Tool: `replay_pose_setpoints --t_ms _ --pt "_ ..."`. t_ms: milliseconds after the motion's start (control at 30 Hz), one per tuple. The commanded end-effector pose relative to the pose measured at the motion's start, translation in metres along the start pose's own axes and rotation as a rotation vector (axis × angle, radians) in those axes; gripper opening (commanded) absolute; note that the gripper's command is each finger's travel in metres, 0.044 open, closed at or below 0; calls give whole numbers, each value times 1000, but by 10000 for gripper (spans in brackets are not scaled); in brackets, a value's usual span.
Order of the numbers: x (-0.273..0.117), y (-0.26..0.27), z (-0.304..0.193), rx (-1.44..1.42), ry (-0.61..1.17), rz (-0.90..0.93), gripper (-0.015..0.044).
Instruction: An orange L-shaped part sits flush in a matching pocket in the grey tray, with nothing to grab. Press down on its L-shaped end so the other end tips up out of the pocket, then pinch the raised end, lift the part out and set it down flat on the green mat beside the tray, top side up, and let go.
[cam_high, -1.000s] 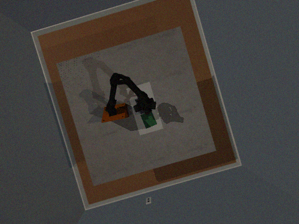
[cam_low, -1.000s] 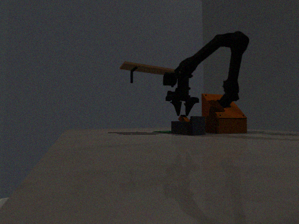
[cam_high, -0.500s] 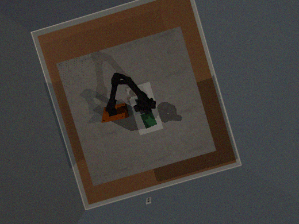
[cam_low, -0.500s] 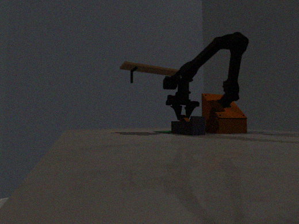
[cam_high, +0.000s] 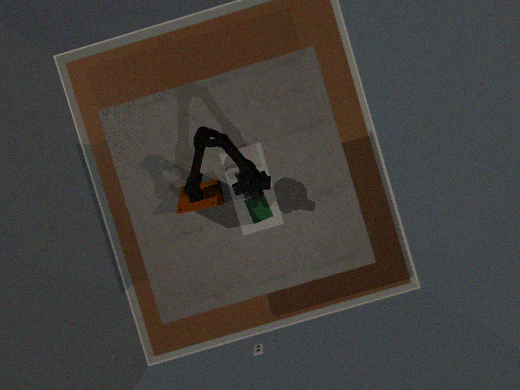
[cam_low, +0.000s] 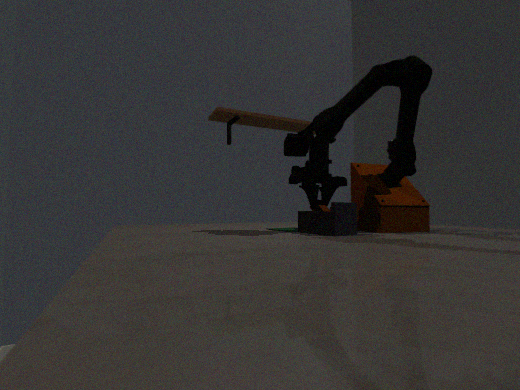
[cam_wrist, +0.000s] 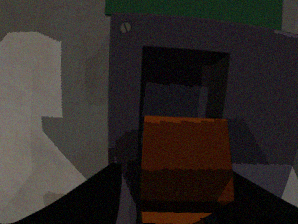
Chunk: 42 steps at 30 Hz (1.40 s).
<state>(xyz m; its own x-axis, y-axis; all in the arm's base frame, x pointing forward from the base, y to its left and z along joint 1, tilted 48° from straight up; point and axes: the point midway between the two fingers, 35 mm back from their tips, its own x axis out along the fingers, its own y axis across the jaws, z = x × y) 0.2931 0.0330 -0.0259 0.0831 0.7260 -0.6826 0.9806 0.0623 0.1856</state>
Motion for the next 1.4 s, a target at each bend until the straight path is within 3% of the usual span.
replay_pose_setpoints --t_ms 0,300,433,1367 --pt "0 0 0 -1 0 0 168" --pt "0 0 0 -1 0 0 108" --pt "0 0 0 -1 0 0 3" --pt "-35 -3 1 12 8 -7 0"
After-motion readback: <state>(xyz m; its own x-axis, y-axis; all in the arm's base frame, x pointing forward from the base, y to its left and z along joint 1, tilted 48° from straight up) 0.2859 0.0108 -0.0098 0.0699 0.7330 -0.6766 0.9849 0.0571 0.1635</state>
